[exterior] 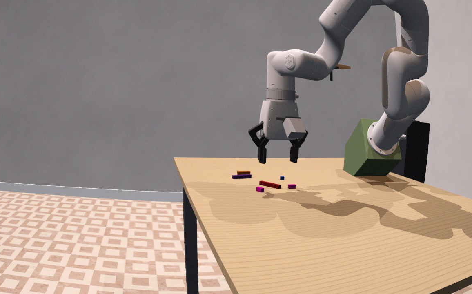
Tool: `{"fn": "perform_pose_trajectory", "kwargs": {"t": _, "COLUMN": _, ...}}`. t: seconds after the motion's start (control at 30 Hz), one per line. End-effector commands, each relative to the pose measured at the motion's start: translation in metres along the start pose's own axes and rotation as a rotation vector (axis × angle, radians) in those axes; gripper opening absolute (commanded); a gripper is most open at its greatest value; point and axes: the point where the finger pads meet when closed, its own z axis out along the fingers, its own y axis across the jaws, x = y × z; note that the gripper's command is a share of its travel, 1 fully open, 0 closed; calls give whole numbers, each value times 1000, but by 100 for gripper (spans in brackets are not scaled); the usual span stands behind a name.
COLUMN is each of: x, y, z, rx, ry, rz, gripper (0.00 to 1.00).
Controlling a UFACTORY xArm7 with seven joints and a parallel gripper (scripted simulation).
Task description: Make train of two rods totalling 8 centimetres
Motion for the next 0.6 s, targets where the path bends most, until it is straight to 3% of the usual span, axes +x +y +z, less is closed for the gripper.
{"fn": "perform_pose_trajectory", "kwargs": {"t": 0.0, "x": -12, "y": 9, "z": -5, "rx": -6, "ry": 10, "rz": -166, "gripper": 100}}
{"fn": "perform_pose_trajectory", "kwargs": {"t": 0.57, "x": -53, "y": 23, "z": -11, "rx": -16, "ry": 16, "rz": -625, "gripper": 100}}
